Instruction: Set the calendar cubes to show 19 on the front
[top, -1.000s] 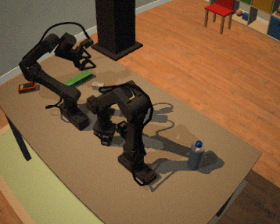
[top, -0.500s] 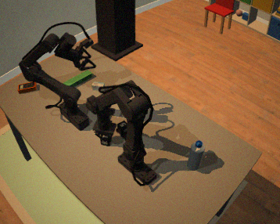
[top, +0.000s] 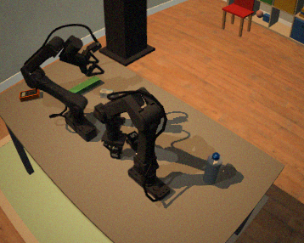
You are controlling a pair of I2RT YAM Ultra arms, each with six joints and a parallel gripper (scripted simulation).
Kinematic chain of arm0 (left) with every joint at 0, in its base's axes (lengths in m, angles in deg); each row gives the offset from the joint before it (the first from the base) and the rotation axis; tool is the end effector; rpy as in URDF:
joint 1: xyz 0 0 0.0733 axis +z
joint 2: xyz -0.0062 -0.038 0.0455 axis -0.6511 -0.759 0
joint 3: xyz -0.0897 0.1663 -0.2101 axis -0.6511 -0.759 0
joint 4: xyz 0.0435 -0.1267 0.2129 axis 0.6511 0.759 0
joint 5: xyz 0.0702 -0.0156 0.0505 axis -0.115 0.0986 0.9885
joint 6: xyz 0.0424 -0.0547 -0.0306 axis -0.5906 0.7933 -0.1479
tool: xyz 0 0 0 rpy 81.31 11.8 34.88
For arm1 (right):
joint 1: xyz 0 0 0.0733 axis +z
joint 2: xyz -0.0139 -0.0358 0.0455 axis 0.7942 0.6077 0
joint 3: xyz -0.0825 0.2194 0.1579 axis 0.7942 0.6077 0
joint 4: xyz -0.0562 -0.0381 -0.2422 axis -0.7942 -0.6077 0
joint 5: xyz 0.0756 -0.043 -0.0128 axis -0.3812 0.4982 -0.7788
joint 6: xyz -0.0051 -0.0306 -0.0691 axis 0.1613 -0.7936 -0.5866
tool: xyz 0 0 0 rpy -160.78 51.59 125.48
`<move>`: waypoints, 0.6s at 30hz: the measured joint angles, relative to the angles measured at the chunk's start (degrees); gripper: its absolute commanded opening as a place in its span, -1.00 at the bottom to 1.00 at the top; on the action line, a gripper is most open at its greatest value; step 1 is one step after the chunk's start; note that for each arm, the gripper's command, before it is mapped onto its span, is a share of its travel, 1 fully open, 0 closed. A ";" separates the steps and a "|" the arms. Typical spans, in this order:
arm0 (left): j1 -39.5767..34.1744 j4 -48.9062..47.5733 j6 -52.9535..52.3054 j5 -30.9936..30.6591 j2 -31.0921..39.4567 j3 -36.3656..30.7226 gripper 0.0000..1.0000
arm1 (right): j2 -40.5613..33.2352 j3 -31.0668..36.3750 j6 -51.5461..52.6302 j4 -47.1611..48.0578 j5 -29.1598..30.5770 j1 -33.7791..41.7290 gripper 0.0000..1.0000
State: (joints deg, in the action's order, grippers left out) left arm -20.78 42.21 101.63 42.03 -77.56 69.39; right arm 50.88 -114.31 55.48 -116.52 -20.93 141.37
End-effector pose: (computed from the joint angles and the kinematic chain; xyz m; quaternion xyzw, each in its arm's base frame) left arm 0.0358 0.0019 0.3562 0.1731 0.8715 -0.1038 0.4470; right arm 0.0031 0.2110 0.1464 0.2758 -0.9611 0.0156 0.0066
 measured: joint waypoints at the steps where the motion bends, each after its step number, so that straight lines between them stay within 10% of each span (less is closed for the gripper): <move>1: 0.00 0.00 0.00 0.00 0.00 0.00 1.00 | -0.37 -0.35 0.00 -0.48 0.00 0.00 -0.20; 18: 0.00 0.00 0.00 0.00 0.00 0.00 1.00 | -3.50 -6.38 0.00 -9.62 0.00 0.00 -0.20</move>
State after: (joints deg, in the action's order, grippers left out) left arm -20.78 42.21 101.63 42.03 -77.56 69.39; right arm 47.39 -120.69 55.48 -126.14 -20.93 141.37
